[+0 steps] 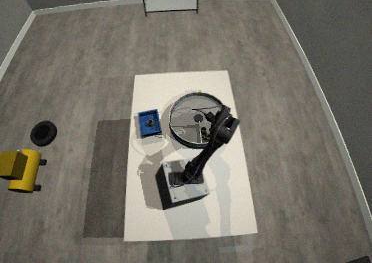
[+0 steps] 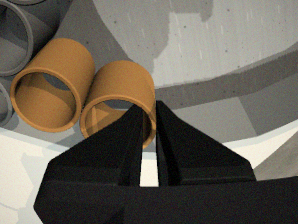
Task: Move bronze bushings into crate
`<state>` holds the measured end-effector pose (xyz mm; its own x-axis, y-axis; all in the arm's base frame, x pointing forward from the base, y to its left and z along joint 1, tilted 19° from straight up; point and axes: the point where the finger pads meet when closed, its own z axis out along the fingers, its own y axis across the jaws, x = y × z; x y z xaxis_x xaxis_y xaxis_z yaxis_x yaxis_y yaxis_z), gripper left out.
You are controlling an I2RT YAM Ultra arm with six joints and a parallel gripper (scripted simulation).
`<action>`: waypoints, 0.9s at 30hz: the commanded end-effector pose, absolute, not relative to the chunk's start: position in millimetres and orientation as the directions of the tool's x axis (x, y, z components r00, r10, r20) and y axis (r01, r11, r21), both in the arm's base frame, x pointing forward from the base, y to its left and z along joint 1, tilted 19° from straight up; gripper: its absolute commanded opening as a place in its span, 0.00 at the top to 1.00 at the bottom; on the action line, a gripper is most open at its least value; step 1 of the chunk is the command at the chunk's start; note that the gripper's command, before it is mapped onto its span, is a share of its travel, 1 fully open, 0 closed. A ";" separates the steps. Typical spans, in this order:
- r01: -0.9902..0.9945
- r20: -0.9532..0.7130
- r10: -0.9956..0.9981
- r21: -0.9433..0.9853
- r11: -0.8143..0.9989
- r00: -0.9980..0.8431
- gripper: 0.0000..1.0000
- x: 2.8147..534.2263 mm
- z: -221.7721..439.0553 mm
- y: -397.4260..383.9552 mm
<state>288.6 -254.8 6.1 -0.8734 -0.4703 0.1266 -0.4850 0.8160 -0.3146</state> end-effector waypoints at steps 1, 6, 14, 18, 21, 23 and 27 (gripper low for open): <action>-0.492 0.112 -0.482 -0.299 0.818 -0.869 1.00 288.1 4.1 -249.4; -0.497 0.117 -0.485 -0.290 0.818 -0.866 1.00 287.1 3.8 -247.0; -0.497 0.117 -0.485 -0.290 0.818 -0.866 1.00 287.1 3.8 -247.0; -0.497 0.117 -0.485 -0.290 0.818 -0.866 1.00 287.1 3.8 -247.0; -0.497 0.117 -0.485 -0.290 0.818 -0.866 1.00 287.1 3.8 -247.0; -0.497 0.117 -0.485 -0.290 0.818 -0.866 1.00 287.1 3.8 -247.0; -0.497 0.117 -0.485 -0.290 0.818 -0.866 1.00 287.1 3.8 -247.0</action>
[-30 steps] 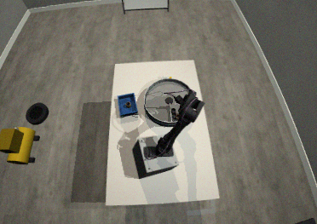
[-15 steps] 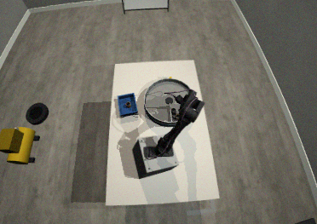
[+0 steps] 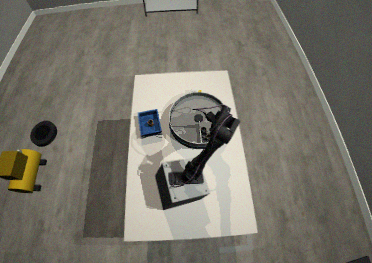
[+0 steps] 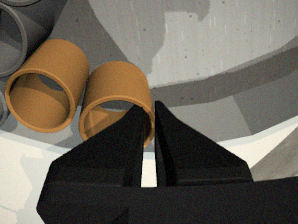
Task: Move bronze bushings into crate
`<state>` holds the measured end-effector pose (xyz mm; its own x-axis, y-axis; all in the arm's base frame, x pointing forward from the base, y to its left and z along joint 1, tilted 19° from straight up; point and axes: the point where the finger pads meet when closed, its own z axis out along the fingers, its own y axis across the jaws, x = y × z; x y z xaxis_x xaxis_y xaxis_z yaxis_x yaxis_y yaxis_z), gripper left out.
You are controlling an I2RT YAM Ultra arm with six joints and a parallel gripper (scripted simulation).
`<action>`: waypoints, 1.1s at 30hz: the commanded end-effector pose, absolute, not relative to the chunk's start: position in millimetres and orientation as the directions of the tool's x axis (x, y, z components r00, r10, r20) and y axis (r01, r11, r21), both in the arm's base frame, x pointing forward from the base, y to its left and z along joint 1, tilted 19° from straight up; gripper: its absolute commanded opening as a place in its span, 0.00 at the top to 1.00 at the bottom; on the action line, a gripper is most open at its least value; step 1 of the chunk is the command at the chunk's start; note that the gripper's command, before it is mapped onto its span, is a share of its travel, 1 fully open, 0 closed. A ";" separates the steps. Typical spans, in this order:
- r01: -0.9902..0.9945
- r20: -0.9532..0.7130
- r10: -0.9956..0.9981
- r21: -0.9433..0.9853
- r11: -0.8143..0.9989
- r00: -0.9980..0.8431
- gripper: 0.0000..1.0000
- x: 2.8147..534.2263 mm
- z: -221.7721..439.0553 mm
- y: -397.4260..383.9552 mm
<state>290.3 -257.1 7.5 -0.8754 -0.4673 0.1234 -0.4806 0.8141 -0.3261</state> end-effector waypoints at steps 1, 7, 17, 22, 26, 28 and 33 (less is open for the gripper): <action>-0.497 0.117 -0.485 -0.290 0.818 -0.866 1.00 287.1 3.8 -247.0; -0.497 0.117 -0.485 -0.290 0.818 -0.866 1.00 287.1 3.8 -247.0; -0.497 0.117 -0.485 -0.290 0.818 -0.866 1.00 287.1 3.8 -247.0; -0.488 0.098 -0.485 -0.324 0.810 -0.869 1.00 296.1 19.2 -249.0; -0.480 0.090 -0.480 -0.336 0.810 -0.873 1.00 298.8 34.0 -247.4; -0.480 0.090 -0.480 -0.335 0.811 -0.873 1.00 298.1 42.3 -244.4; -0.480 0.089 -0.480 -0.335 0.811 -0.873 1.00 296.4 60.9 -237.5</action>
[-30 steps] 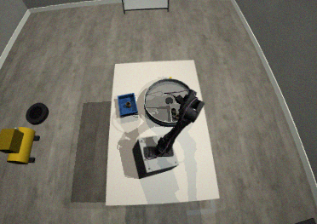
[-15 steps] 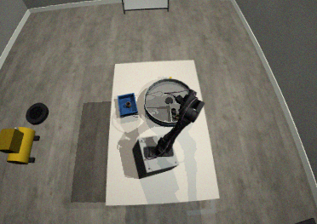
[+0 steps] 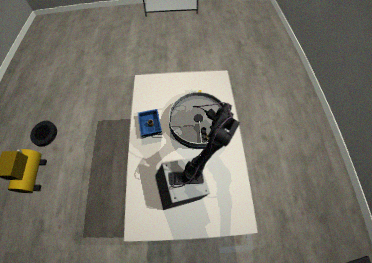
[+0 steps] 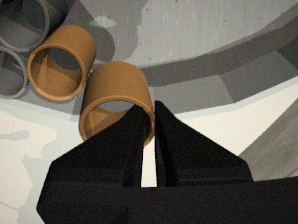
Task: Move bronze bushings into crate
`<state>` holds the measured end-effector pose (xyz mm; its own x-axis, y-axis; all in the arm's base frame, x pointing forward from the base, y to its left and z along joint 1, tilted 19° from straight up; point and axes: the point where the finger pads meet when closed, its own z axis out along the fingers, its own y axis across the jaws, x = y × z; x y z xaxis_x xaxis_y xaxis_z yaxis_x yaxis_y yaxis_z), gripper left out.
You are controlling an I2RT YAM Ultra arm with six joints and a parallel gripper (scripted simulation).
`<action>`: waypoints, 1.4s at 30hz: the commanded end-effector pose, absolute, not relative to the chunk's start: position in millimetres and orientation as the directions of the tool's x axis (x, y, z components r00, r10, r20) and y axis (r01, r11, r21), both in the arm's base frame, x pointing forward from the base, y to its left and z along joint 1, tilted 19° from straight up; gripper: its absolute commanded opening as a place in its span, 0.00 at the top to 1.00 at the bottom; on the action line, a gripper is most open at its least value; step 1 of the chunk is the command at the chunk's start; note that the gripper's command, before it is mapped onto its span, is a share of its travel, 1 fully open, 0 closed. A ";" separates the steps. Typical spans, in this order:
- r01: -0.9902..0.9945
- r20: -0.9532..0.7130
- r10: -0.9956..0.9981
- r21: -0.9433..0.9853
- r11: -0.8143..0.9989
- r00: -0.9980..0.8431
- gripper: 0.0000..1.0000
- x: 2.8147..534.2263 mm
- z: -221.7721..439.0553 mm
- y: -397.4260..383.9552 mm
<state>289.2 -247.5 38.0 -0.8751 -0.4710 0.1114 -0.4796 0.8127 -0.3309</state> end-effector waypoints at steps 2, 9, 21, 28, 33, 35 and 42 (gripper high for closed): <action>-0.480 0.089 -0.480 -0.335 0.811 -0.873 1.00 296.0 65.4 -235.8; -0.480 0.097 -0.477 -0.339 0.809 -0.874 1.00 293.1 86.1 -229.7; -0.480 0.096 -0.477 -0.339 0.810 -0.874 1.00 293.0 87.7 -229.0; -0.480 0.096 -0.477 -0.339 0.810 -0.873 1.00 293.0 87.7 -229.0; -0.480 0.096 -0.477 -0.339 0.809 -0.873 1.00 293.2 87.8 -229.1; -0.480 0.096 -0.477 -0.339 0.809 -0.873 1.00 293.2 87.8 -229.1; -0.480 0.096 -0.477 -0.339 0.809 -0.873 1.00 293.2 87.8 -229.1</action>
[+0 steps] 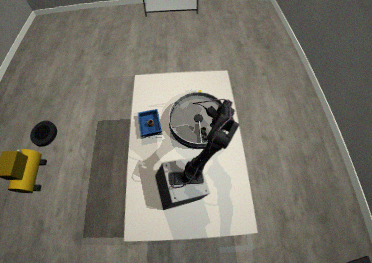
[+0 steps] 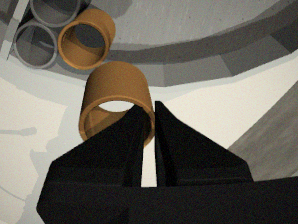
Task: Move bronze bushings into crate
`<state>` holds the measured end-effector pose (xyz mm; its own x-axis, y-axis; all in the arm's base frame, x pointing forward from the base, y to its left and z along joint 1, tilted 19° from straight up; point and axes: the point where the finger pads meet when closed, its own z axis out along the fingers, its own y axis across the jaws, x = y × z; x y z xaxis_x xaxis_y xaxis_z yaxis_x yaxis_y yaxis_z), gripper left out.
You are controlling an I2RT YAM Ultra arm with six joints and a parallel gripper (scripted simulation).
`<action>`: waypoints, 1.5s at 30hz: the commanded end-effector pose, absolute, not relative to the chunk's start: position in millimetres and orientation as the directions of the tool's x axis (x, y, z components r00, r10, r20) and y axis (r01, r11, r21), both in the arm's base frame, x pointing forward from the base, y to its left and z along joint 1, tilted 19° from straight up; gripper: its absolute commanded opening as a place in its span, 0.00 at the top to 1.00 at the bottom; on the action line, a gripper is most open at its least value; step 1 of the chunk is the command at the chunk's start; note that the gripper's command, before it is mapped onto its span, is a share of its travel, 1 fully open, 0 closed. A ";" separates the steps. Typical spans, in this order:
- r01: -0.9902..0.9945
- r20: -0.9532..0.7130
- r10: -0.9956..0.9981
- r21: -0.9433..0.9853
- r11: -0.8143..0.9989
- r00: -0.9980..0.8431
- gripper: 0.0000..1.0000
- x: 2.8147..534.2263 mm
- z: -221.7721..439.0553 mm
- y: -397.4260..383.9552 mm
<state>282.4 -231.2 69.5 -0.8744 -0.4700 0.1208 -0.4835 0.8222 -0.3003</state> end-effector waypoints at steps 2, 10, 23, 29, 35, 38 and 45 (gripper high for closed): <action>-0.480 0.096 -0.477 -0.339 0.809 -0.873 1.00 293.2 87.8 -229.1; -0.479 0.096 -0.477 -0.340 0.809 -0.874 1.00 293.3 87.8 -229.0; -0.481 0.105 -0.475 -0.335 0.810 -0.873 1.00 295.3 73.5 -210.3; -0.476 0.095 -0.475 -0.347 0.808 -0.875 1.00 304.9 73.7 -198.2; -0.491 0.123 -0.477 -0.310 0.814 -0.870 1.00 310.6 49.9 -165.8; -0.493 0.128 -0.478 -0.305 0.815 -0.869 1.00 313.4 40.9 -146.0; -0.488 0.114 -0.478 -0.318 0.813 -0.871 1.00 334.2 37.4 -111.2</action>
